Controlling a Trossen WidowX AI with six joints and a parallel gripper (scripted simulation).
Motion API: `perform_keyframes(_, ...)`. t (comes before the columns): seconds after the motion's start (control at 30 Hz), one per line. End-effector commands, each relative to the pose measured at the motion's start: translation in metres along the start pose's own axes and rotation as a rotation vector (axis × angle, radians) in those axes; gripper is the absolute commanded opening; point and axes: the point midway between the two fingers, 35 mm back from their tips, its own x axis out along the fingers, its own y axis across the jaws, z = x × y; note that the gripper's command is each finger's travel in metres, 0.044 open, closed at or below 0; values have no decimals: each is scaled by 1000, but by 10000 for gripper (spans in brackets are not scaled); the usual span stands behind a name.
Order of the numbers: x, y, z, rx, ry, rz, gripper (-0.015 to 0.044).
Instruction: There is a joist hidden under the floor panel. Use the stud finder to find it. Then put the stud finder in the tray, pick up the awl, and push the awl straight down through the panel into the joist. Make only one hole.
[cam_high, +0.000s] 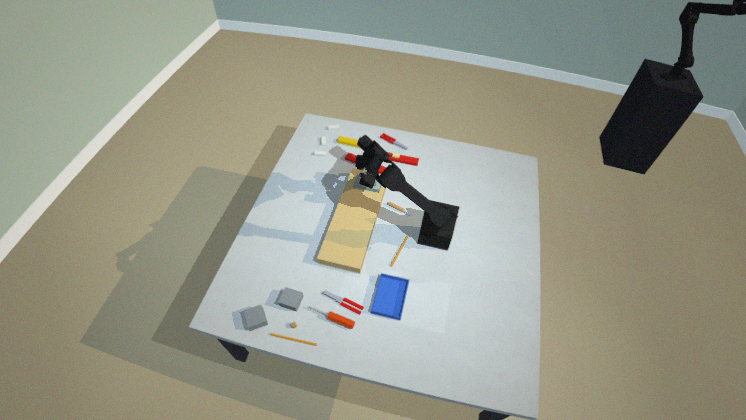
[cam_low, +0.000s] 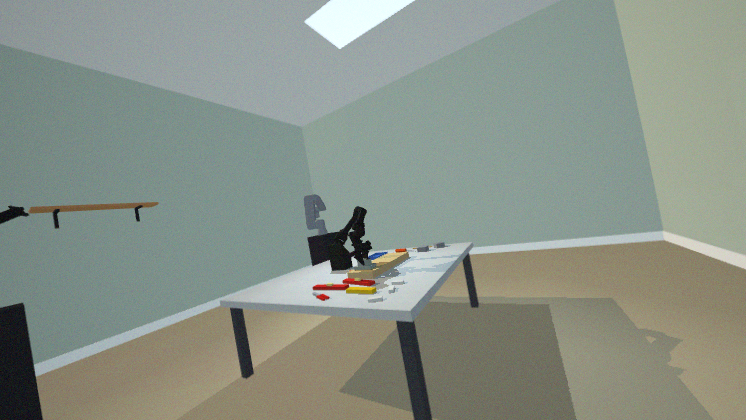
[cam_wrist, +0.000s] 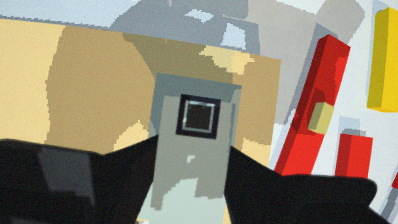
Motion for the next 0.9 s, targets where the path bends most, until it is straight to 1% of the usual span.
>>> perform_keyframes(0.0,1,16,0,2,-1,7,0)
perform_keyframes(0.87,1,97,0,5,1,12,0)
